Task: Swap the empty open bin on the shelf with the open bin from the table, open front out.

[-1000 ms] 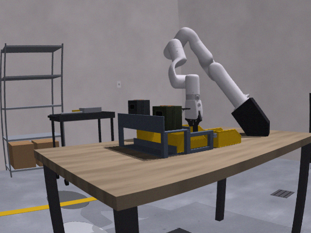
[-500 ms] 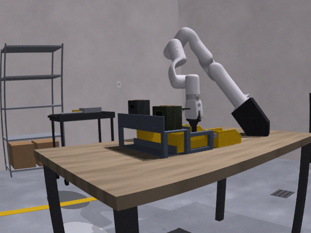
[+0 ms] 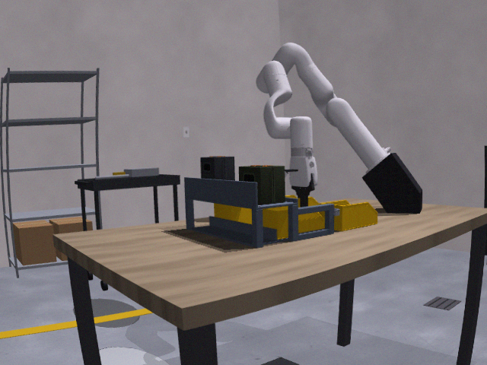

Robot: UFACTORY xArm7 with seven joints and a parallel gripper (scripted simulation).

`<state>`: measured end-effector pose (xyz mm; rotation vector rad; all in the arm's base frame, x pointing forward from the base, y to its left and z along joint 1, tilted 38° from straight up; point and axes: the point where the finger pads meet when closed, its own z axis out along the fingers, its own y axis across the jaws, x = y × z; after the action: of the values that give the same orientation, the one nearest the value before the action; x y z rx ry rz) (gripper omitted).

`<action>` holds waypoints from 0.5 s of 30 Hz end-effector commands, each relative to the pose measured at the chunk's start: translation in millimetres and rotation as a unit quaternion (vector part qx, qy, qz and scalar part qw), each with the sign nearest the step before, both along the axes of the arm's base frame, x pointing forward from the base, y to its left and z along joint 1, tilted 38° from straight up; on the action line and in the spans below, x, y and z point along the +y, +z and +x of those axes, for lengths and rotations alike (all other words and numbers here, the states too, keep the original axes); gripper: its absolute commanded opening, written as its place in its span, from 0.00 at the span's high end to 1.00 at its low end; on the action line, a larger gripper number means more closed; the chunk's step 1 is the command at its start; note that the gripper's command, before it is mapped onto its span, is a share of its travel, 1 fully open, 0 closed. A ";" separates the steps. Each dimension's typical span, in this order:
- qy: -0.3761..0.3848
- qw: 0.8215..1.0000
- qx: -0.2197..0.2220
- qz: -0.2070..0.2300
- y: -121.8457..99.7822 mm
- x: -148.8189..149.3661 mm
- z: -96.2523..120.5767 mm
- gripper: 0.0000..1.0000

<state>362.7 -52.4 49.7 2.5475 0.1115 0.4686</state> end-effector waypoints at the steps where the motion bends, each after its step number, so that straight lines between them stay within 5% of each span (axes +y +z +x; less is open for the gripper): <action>1: 0.001 1.000 -0.001 0.000 0.5 0.7 0.6 1.00; 15: 0.001 1.000 -0.001 0.000 20.1 12.9 -8.1 1.00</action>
<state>358.1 -45.1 60.5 2.5449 0.1117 0.4749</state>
